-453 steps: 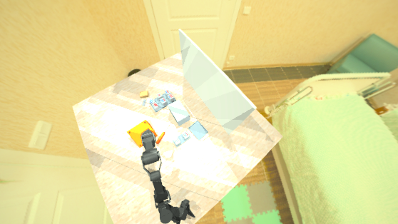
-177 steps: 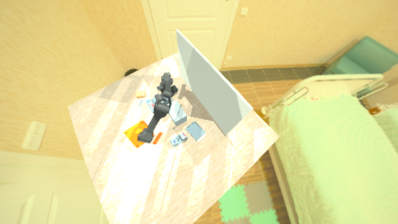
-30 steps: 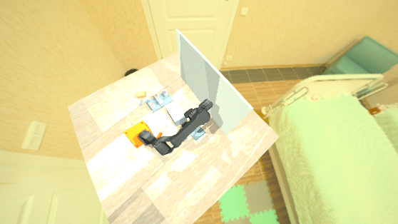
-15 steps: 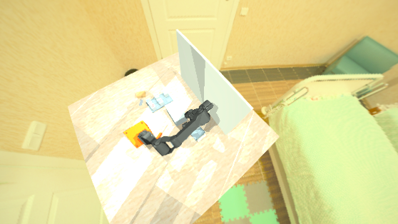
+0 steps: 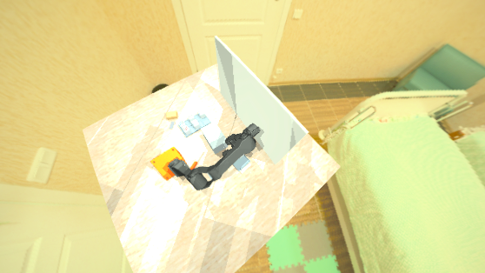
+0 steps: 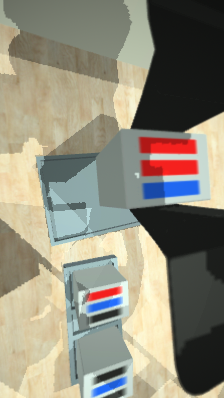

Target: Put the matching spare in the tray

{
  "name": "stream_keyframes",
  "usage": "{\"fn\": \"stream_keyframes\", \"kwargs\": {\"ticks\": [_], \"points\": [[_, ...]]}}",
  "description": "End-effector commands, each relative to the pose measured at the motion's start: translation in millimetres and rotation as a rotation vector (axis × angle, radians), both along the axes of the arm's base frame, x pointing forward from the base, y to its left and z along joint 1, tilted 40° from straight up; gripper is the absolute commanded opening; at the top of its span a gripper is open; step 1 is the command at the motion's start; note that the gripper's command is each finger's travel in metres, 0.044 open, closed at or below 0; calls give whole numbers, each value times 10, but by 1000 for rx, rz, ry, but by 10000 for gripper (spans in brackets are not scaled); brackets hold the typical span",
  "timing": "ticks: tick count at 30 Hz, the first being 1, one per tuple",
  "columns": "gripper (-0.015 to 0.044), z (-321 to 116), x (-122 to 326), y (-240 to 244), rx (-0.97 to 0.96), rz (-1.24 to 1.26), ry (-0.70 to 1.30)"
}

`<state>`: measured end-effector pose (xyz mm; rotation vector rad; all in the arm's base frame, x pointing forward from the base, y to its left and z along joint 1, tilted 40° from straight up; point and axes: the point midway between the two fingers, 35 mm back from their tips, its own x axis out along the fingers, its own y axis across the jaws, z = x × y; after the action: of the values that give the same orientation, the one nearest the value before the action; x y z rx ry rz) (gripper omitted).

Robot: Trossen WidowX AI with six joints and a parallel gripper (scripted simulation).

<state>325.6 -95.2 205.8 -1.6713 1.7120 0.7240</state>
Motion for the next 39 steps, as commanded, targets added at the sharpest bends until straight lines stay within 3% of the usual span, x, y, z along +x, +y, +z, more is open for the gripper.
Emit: {"fn": "stream_keyframes", "kwargs": {"ticks": [1, 39], "points": [[0, -26, -7, -29, 1, 0, 4], [0, -235, 2, -208, 5, -3, 4]]}}
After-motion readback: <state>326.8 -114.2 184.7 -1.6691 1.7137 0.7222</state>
